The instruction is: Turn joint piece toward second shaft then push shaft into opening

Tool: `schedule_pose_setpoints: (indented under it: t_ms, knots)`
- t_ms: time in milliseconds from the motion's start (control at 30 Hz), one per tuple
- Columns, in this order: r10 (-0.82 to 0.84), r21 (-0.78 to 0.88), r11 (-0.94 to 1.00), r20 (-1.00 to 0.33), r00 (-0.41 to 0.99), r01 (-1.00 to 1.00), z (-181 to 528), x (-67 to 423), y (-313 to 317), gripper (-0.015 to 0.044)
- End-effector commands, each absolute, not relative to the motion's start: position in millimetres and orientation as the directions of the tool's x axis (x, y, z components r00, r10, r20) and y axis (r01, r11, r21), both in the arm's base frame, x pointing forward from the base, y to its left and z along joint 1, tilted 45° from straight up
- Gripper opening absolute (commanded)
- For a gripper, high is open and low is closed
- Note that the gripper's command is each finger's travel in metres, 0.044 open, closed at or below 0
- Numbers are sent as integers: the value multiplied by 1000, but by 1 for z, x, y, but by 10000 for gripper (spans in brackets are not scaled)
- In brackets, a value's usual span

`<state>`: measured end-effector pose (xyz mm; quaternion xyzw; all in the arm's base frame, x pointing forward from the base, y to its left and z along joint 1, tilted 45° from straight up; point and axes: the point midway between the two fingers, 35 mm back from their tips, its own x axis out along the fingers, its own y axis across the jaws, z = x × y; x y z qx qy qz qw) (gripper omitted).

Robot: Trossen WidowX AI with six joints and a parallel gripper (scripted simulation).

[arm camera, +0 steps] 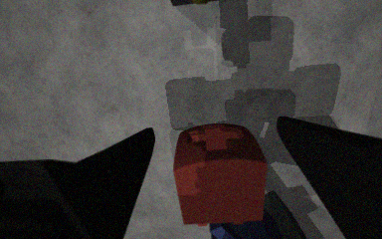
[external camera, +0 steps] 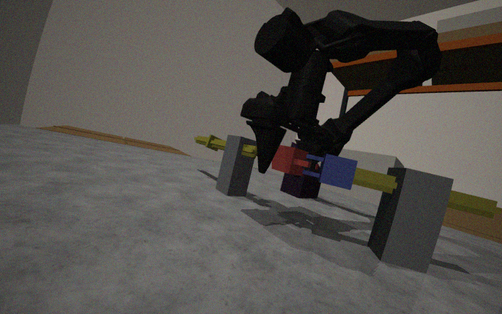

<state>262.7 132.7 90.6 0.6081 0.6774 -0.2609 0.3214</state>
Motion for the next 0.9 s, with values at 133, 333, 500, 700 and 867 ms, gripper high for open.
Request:
schedule_pose_setpoints:
  t_ms: [133,333,500,700,867]
  knots:
    - [546,49,117,-838,-23,992,106,264,124,440]
    - [548,60,135,-836,-24,989,107,265,122,440]
    - [561,149,264,-828,-26,953,117,268,110,440]
    - [579,262,408,-815,-26,874,130,271,94,440]
    - [596,358,511,-802,-23,782,141,273,81,440]
